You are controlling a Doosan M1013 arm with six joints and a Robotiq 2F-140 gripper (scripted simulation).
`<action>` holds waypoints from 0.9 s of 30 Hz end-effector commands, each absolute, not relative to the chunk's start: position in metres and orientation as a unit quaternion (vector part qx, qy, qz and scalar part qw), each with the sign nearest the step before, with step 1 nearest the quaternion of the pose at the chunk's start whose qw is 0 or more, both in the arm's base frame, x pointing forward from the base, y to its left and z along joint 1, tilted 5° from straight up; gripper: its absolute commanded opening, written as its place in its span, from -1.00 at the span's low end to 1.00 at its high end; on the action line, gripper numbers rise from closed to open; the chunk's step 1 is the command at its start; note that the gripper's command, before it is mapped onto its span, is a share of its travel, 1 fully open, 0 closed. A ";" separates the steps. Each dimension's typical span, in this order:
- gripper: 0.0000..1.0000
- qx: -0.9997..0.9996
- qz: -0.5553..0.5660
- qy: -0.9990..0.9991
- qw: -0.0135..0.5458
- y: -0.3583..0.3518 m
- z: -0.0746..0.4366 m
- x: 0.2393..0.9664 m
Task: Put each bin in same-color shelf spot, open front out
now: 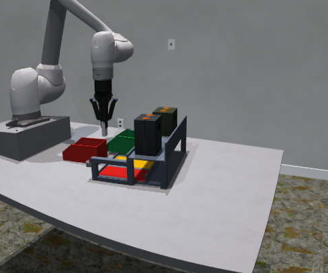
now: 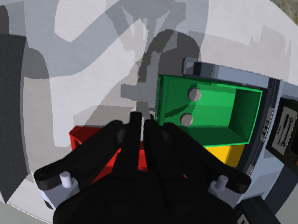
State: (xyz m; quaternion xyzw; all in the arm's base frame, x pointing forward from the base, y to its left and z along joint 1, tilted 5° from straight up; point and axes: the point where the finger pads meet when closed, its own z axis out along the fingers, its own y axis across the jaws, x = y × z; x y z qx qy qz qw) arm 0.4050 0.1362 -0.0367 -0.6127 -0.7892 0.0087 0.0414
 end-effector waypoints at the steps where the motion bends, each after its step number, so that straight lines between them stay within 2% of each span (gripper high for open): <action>1: -0.80 -0.613 0.009 -0.789 0.041 0.137 -0.046 0.404; 27: -0.80 -0.613 0.009 -0.789 0.041 0.139 -0.086 0.401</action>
